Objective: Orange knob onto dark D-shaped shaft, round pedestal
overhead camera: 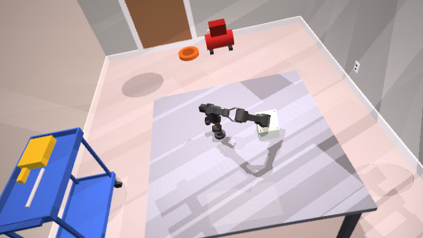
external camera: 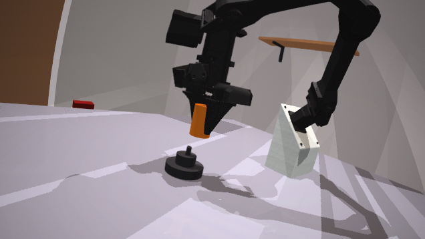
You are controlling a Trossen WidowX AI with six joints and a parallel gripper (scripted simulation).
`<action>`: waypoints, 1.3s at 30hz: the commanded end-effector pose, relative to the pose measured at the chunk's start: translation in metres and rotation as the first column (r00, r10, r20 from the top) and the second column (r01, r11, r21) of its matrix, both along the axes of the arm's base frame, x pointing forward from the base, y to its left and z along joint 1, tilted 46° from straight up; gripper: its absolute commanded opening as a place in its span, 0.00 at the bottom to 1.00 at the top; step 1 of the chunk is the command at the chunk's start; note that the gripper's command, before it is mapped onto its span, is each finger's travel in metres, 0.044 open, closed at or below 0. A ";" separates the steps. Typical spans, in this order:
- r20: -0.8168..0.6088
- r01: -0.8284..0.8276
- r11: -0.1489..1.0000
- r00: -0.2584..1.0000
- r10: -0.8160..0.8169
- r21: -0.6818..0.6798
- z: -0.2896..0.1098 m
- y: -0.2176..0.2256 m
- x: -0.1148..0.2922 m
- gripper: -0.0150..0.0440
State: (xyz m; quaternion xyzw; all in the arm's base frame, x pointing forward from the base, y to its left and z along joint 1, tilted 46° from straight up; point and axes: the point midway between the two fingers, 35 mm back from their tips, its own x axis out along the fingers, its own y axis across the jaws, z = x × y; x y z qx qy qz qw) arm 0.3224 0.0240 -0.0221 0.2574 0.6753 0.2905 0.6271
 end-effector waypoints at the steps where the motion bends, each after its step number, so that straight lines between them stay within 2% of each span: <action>1: 0.007 0.001 1.000 1.000 -0.001 -0.004 -0.011 -0.007 0.001 0.25; 9: 0.007 0.000 1.000 1.000 0.000 -0.003 -0.029 -0.014 0.000 0.25; 18: 0.007 0.000 1.000 1.000 0.000 -0.001 -0.046 0.004 -0.002 0.25; 39: 0.010 -0.002 1.000 1.000 0.002 -0.001 -0.045 0.004 -0.001 0.25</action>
